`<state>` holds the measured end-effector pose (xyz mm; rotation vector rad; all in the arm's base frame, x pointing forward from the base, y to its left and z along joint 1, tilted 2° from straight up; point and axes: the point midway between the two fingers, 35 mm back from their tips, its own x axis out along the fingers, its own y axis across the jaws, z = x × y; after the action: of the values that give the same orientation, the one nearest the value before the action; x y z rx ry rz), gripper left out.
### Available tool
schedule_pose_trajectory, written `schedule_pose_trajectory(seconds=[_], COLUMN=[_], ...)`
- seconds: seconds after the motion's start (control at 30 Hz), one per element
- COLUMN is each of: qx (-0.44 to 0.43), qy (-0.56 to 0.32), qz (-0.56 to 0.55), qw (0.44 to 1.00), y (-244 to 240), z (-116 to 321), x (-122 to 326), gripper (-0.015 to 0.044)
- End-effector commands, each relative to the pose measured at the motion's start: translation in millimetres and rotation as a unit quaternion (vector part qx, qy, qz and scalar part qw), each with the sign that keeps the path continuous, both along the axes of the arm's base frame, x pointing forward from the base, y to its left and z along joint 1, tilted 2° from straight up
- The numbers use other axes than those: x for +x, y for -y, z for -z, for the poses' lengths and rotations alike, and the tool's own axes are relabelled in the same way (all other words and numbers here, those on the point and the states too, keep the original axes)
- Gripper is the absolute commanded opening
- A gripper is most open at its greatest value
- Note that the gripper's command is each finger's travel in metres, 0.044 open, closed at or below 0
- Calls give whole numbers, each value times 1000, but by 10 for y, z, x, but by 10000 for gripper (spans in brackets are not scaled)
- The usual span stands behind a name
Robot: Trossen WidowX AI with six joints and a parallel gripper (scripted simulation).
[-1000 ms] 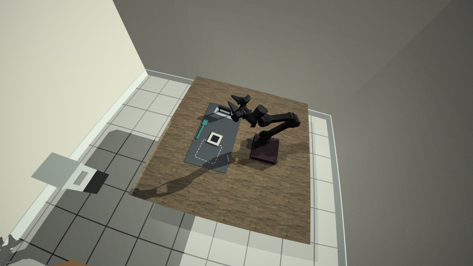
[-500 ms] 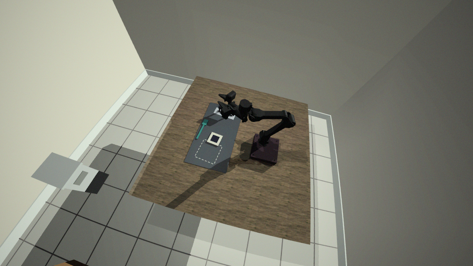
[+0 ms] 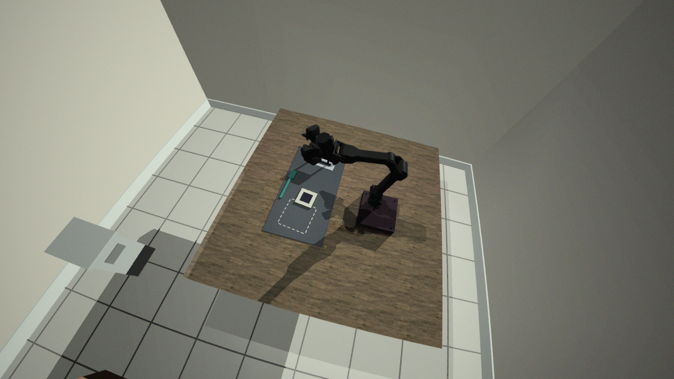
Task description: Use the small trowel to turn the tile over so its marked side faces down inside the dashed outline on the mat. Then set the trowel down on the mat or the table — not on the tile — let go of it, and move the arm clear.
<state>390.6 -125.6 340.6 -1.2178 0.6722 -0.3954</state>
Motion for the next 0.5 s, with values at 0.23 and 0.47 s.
schedule_pose_trajectory(seconds=[0.23, 0.47], qx=[117, 194], qy=[-72, -114], qz=[51, 88], qw=[989, 970], y=[497, 786], z=[533, 881], x=[229, 276], gripper=[270, 270])
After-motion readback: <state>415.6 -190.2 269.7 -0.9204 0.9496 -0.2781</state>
